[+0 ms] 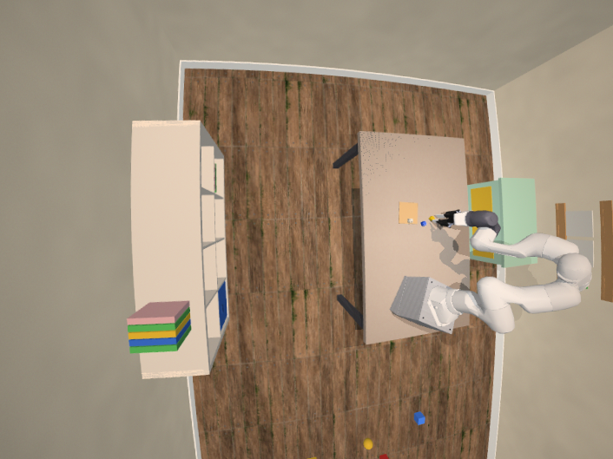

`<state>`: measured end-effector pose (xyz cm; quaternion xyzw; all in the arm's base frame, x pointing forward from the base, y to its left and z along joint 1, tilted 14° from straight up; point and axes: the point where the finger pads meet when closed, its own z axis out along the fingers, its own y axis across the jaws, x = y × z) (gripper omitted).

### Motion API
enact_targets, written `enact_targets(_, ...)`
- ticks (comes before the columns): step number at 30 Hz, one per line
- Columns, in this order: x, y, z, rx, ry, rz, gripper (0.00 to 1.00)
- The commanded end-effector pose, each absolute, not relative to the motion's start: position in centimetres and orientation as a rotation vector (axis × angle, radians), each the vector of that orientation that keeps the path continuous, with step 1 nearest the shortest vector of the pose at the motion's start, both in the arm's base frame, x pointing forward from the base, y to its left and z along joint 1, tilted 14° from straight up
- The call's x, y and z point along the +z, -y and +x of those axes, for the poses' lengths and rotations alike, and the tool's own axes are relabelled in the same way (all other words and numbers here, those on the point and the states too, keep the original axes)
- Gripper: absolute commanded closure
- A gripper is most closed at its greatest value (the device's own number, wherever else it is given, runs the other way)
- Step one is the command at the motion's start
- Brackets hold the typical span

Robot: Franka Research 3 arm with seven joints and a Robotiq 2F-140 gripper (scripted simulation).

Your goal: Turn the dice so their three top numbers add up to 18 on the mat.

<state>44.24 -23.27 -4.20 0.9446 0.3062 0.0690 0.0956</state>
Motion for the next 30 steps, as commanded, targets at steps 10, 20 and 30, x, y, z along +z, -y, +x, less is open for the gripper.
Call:
enact_targets(10, -5.5, 23.6, 44.5, 0.203, -0.877, 2.804, 0.75)
enact_targets(20, -5.8, 23.7, 44.5, 0.203, -0.877, 2.804, 0.75)
enact_targets(30, -5.8, 23.7, 44.5, 0.203, -0.877, 2.804, 0.75)
